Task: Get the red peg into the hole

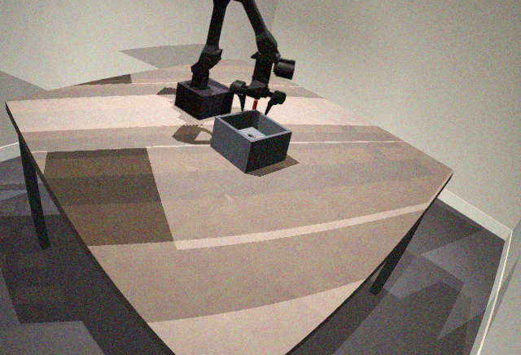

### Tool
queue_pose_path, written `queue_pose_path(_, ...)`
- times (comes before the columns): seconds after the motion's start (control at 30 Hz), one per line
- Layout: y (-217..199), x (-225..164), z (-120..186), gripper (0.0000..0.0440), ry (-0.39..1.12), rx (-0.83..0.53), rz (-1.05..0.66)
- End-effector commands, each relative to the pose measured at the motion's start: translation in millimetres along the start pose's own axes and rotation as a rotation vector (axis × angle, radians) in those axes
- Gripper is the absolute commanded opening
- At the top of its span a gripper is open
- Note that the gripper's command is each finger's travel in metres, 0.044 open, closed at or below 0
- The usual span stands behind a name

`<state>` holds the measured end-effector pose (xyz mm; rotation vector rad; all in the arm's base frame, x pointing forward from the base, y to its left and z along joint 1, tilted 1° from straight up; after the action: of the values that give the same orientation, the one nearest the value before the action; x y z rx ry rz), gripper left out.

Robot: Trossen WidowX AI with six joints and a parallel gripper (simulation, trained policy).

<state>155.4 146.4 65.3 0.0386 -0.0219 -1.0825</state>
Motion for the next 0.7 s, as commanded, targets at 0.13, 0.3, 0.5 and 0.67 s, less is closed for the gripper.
queue_pose_path(0.13,-5,1,-12,0.0216,0.026,-0.036,-0.054)
queue_pose_path(0.3,-1,3,-11,0.0085,0.055,-0.051,-0.06)
queue_pose_path(0.5,4,7,-5,0.0,0.058,-0.047,-0.053)
queue_pose_path(0.67,8,10,9,0.0,0.023,-0.009,-0.019)
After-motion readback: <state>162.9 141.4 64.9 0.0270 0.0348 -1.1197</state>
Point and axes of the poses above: the point midway between the two fingers, 35 mm back from their tips, its own z axis back along the fingers, its own y axis across the jaws, x = y × z, the point moved 8 cm from there along z, back along the fingers, and after that the axes turned 10 degrees about -z, right-handed, at the moved point
